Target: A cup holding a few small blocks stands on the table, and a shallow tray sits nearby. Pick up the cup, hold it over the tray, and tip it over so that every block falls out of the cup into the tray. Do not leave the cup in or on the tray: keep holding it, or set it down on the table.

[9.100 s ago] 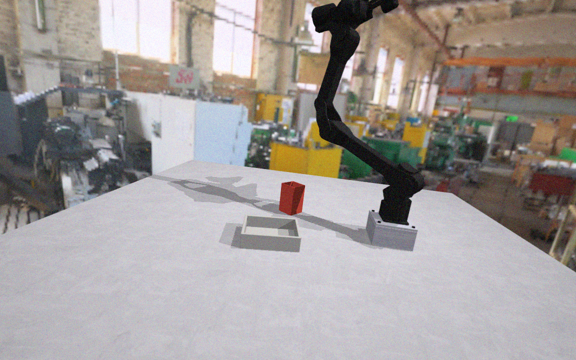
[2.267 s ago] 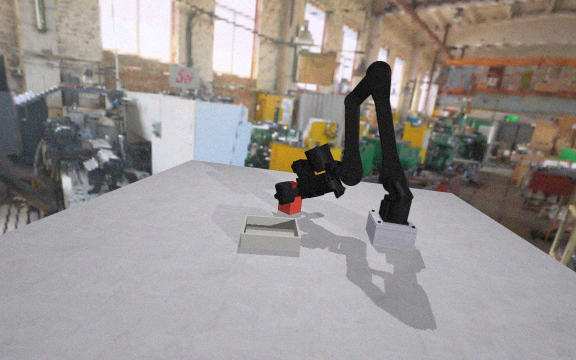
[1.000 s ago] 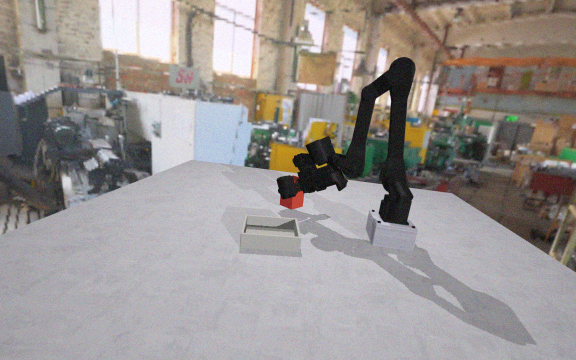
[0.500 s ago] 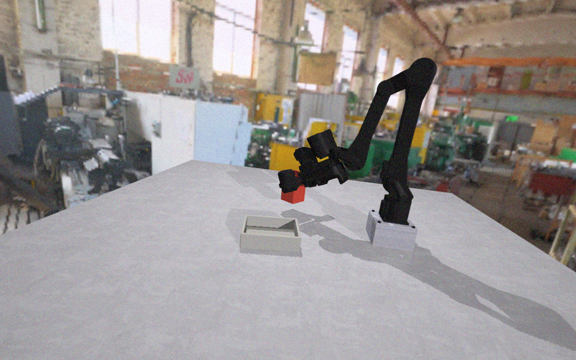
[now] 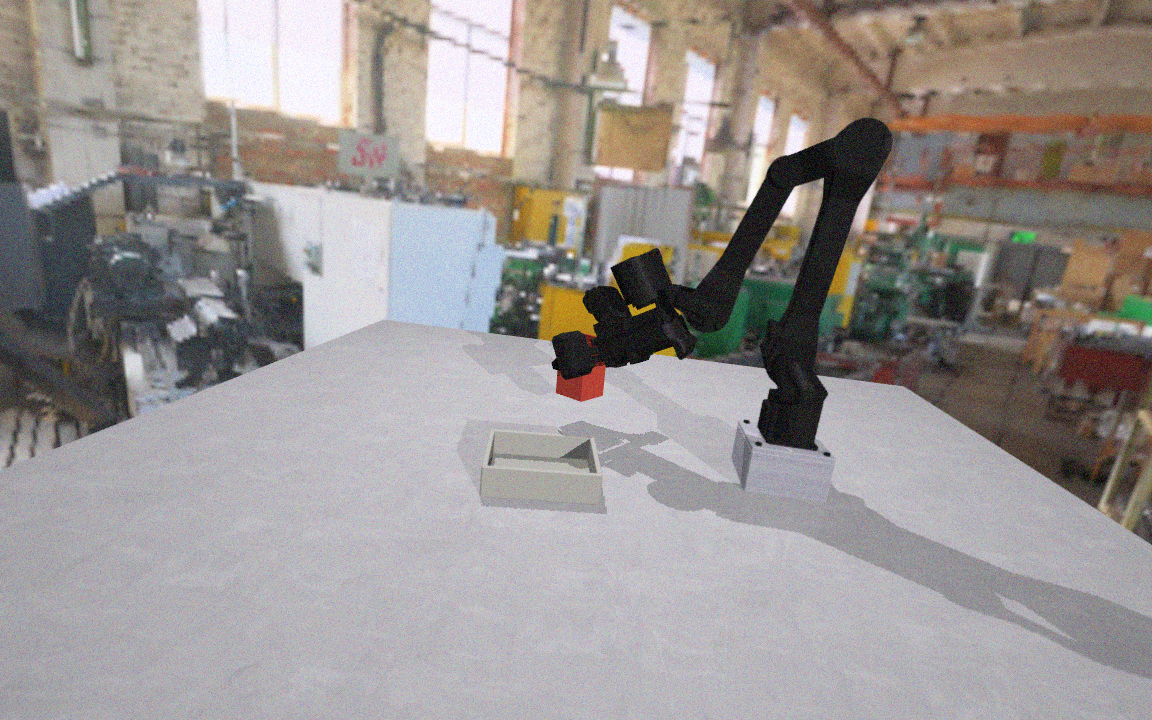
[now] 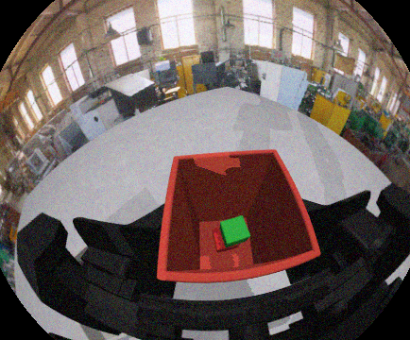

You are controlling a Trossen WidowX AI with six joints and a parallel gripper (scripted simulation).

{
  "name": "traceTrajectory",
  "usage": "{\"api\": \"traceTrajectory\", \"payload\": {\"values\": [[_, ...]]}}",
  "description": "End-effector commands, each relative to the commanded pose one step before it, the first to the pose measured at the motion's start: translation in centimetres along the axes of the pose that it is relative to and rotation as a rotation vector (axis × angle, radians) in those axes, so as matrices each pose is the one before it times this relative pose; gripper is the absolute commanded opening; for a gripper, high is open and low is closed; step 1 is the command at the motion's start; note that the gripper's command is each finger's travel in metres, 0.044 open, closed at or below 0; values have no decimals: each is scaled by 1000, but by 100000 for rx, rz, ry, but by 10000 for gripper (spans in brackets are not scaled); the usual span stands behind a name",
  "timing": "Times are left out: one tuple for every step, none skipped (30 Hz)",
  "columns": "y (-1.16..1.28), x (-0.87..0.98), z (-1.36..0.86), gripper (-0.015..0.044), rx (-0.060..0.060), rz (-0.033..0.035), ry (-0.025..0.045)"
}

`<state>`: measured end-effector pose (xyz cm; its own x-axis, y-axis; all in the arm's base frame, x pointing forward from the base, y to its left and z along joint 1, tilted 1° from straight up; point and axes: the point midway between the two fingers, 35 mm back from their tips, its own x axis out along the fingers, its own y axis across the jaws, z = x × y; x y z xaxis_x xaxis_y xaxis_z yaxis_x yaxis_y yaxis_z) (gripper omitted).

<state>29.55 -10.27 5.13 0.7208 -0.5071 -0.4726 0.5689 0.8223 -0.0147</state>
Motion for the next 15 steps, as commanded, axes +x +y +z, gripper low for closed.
{"api": "traceTrajectory", "payload": {"values": [[2828, -347, 794, 0, -4677, 10438, -1290], [721, -42, 52, 0, -1379, 2665, 101], [723, -39, 56, 0, -1382, 2665, 91], [725, -36, 59, 0, -1385, 2666, 81], [726, -33, 63, 0, -1388, 2666, 71], [728, -29, 67, 0, -1391, 2666, 61], [729, -26, 70, 0, -1394, 2666, 50], [731, -23, 74, 0, -1397, 2666, 40], [732, -19, 78, 0, -1400, 2666, 30], [733, -16, 81, 0, -1402, 2666, 20], [735, -12, 85, 0, -1405, 2666, 10], [736, -8, 89, 0, -1407, 2666, 0], [737, -5, 93, 0, -1409, 2666, -10], [738, -1, 97, 0, -1411, 2666, -20], [739, 3, 100, 0, -1413, 2666, -31]]}}
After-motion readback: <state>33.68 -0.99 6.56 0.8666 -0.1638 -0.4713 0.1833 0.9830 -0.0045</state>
